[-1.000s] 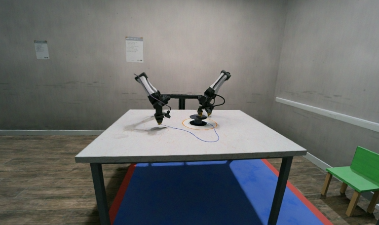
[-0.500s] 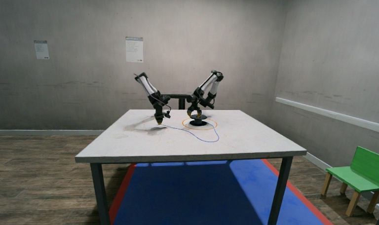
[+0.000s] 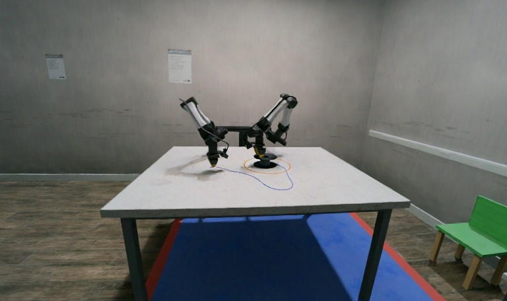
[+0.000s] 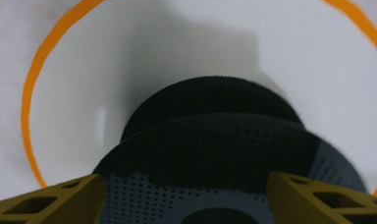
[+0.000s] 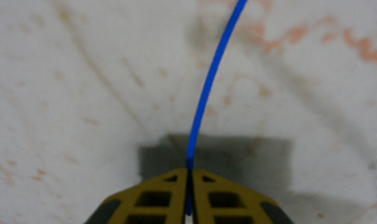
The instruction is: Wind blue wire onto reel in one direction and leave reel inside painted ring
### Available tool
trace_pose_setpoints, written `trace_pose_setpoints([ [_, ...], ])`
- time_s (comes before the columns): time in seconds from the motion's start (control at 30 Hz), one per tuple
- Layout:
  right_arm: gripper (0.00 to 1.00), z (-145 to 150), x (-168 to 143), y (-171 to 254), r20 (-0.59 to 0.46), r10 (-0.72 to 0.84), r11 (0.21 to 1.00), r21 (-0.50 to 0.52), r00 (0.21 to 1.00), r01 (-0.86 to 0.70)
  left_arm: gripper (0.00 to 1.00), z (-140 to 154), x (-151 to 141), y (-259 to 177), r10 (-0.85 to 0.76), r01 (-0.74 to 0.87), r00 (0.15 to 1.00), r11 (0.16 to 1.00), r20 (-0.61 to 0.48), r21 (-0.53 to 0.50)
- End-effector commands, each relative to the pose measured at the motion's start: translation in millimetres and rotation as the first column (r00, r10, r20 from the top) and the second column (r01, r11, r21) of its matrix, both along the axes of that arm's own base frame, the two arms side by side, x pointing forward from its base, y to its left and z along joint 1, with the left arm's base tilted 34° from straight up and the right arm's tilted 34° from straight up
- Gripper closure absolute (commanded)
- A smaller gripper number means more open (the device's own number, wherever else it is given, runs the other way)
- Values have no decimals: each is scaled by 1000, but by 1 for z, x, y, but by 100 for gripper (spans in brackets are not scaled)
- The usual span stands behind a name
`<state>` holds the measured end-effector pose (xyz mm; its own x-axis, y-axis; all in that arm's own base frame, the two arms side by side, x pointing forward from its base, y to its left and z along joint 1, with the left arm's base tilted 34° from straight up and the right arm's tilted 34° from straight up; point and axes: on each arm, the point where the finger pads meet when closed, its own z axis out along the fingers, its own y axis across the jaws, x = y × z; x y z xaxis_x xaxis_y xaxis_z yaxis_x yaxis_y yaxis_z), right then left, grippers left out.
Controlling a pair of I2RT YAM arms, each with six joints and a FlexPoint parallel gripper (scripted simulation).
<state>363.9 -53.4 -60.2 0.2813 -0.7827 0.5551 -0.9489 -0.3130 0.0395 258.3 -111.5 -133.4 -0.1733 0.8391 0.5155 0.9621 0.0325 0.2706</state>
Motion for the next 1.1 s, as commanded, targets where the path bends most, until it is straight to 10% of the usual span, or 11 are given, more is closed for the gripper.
trace_pose_setpoints([
  [0.0,100,-4,1,2,10,1,1000,2,1000,-1,15,7,3,-4,-275,285,942,958,-193,21],
  [0.47,100,-2,2,1,10,1,1000,2,1000,-1,15,10,9,-3,-657,765,466,636,-593,-104],
  [1.07,100,0,2,0,10,1,1000,2,1000,-1,15,-18,10,13,-657,765,466,636,-593,-104],
])
